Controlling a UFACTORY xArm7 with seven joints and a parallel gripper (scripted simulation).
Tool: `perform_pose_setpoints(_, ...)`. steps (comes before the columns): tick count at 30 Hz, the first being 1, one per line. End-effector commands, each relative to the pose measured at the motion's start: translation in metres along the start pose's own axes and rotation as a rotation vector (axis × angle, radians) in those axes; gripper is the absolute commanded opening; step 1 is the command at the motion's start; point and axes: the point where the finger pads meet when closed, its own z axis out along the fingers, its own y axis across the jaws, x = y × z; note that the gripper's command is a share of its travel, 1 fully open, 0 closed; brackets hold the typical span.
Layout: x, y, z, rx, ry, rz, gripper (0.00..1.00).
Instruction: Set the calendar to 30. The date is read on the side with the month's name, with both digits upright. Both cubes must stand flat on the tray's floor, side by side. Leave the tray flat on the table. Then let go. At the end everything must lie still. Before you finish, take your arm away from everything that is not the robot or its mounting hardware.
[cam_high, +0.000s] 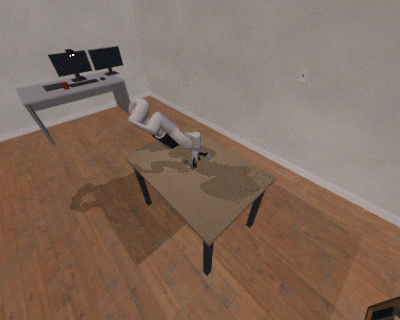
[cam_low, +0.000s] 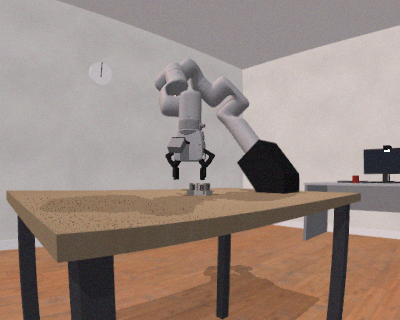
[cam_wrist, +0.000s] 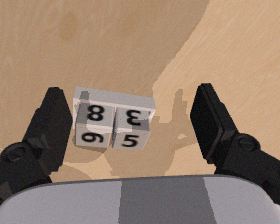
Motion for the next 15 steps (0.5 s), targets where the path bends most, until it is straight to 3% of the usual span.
perform_pose_setpoints(1, 0.002, 0.0, 0.002, 0.0, 0.005, 0.001, 1.0)
perform_pose_setpoints(15, 0.002, 0.0, 0.012, 0.0, 0.005, 0.001, 1.0)
